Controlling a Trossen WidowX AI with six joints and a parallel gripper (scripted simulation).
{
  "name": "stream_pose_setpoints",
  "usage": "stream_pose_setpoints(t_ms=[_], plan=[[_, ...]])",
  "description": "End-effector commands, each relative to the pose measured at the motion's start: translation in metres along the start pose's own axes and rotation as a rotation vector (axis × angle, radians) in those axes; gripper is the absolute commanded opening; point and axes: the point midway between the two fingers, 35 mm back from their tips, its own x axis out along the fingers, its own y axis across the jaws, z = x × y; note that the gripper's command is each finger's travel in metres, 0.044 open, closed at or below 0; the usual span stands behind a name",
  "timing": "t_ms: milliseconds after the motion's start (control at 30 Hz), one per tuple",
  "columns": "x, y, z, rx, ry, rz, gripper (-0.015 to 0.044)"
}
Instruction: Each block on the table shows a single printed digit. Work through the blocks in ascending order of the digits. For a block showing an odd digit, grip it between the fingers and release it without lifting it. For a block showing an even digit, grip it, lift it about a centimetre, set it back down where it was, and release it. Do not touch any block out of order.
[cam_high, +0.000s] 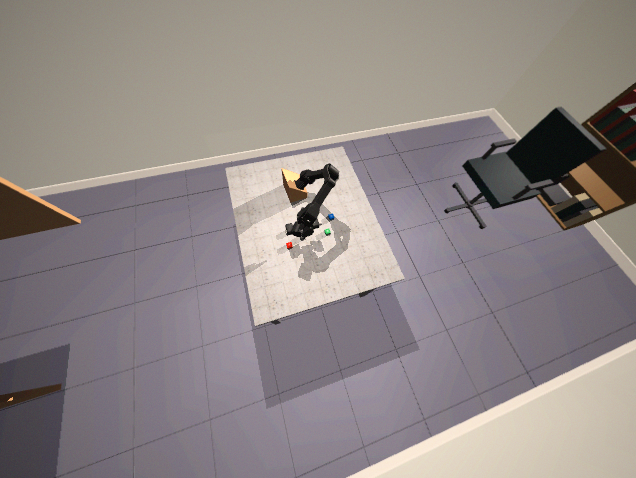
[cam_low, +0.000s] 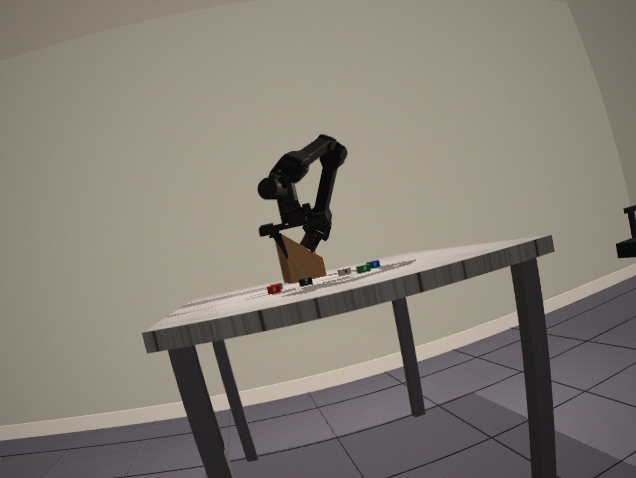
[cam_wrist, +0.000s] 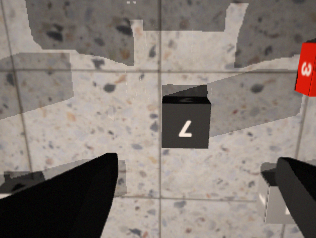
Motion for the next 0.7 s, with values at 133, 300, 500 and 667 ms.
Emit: stream_pose_setpoints(t_ms=[133, 300, 500, 667], plan=[[-0.043, 0.001, 0.000, -0.012, -0.015, -0.015, 0.0120], [-0.043, 0.001, 0.000, -0.012, -0.015, -0.015, 0.0120], [-0.043, 0.014, 0.003, -0.011, -0.016, -0.018, 0.0120], [-0.044, 0.097, 0.013, -0.010, -0.018, -0.021, 0.0120]])
